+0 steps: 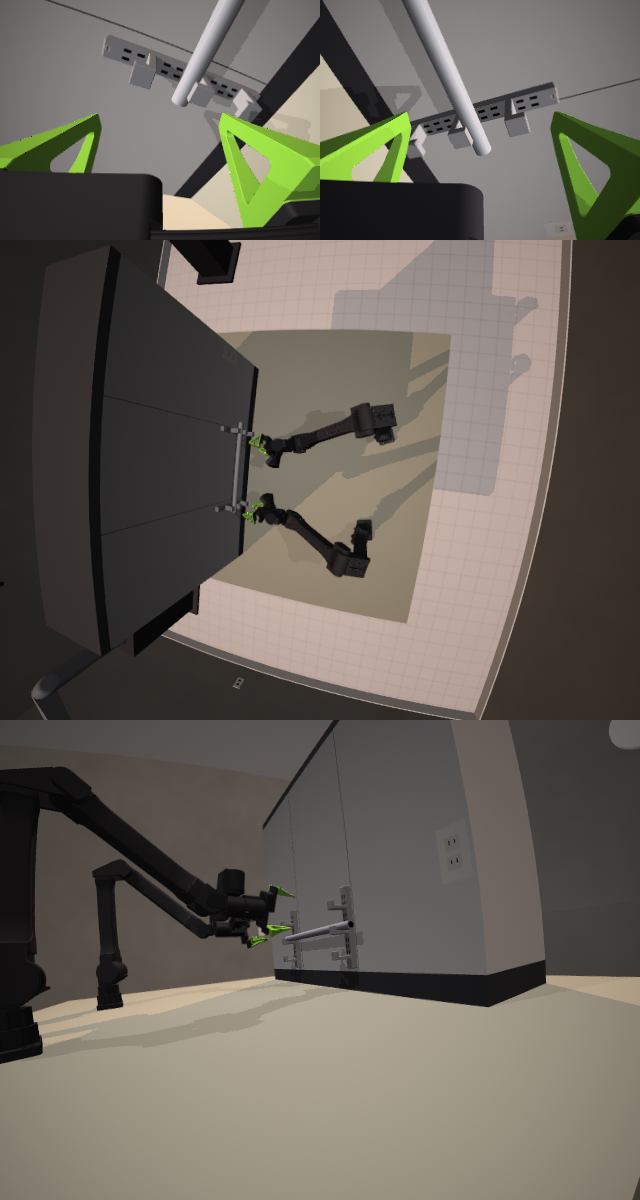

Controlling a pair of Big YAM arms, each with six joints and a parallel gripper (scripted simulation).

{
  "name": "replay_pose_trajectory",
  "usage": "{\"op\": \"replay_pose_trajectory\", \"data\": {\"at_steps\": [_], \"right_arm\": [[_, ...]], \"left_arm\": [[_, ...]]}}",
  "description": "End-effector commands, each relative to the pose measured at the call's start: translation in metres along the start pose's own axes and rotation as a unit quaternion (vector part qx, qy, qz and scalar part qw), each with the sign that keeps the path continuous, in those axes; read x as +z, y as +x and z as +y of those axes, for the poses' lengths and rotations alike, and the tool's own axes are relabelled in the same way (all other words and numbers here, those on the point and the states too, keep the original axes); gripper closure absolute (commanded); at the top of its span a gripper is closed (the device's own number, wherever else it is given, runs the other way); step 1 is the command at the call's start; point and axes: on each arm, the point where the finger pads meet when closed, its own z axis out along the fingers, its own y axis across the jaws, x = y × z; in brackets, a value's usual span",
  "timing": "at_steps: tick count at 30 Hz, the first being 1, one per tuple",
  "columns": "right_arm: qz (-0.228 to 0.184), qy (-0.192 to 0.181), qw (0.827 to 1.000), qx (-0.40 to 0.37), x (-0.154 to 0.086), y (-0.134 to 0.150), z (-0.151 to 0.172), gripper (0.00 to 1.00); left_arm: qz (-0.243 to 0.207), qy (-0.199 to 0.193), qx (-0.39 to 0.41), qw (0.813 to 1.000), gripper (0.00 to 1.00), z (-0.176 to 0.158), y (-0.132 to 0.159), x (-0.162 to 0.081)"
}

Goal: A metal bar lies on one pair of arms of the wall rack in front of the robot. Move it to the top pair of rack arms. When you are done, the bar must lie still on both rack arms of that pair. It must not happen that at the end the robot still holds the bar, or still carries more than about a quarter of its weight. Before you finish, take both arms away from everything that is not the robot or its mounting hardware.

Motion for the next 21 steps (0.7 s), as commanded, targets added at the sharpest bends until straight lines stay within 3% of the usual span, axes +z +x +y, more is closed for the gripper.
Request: {"op": "replay_pose_trajectory", "data": {"at_steps": [1, 21], "right_arm": [[0.004, 0.021, 0.999, -0.027, 0.008, 0.007, -0.007, 0.00], [0.028, 0.044, 0.989, -0.137, 0.042, 0.035, 0.026, 0.00]], "left_arm": [[-0.014, -0.024, 0.024, 0.999, 0.00, 0.008, -0.016, 0.010], [-0.022, -0.015, 0.137, 0.990, 0.00, -0.044, -0.034, 0.030]]}}
